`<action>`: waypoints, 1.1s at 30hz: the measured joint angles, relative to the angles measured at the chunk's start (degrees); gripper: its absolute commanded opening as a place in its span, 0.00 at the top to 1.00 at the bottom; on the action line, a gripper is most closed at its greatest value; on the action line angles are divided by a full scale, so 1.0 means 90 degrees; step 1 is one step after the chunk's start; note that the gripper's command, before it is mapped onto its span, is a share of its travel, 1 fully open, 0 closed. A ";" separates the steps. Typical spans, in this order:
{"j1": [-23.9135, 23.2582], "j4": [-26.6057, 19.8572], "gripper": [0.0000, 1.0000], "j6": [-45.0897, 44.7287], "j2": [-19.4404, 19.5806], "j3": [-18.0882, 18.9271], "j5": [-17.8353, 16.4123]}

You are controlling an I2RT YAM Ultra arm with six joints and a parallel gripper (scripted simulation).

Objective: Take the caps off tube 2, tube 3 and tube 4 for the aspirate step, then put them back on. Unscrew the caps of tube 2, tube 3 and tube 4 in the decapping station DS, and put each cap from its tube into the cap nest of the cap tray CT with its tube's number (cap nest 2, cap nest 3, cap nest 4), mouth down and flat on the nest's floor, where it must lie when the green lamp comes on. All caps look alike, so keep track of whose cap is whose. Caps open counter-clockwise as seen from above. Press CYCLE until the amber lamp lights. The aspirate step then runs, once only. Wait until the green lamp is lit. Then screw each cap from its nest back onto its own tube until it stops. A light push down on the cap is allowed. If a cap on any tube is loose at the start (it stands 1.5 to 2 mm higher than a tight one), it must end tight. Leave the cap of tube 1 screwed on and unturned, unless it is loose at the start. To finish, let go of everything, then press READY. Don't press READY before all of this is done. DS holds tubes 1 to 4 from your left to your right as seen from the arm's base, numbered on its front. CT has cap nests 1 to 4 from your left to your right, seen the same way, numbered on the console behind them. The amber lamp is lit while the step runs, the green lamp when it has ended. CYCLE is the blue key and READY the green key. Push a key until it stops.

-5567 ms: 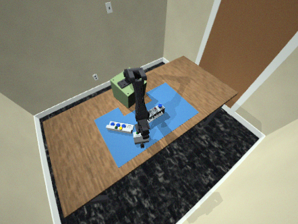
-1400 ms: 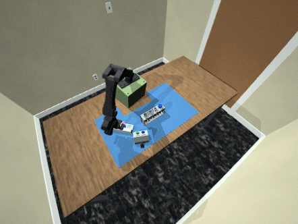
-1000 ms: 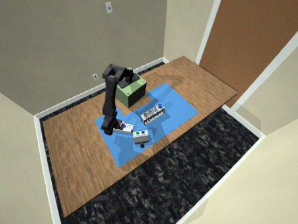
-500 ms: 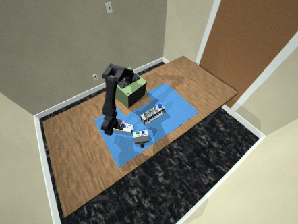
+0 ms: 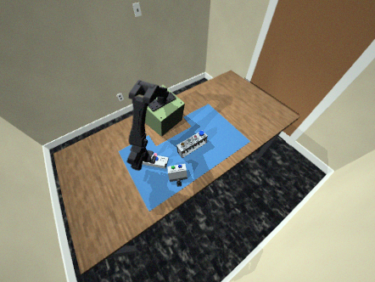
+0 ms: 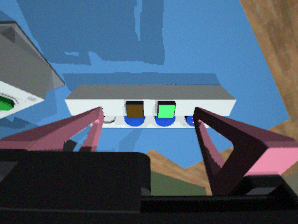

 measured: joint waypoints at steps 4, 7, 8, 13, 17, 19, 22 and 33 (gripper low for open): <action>0.0000 0.0029 0.53 0.0002 -0.0017 -0.0032 0.0002; 0.0036 0.0012 0.53 0.0024 -0.0347 -0.0425 0.0007; 0.0053 -0.0022 0.53 0.0034 -0.0527 -0.0595 0.0007; 0.0136 -0.0245 0.53 0.0095 -0.1610 -0.1290 0.0012; 0.0158 -0.0381 0.53 0.0138 -0.2149 -0.1518 0.0022; 0.0185 -0.0486 0.53 0.0158 -0.2336 -0.1639 0.0019; 0.0185 -0.0571 0.53 0.0175 -0.2397 -0.1676 0.0019; 0.0185 -0.0617 0.53 0.0182 -0.2399 -0.1681 0.0019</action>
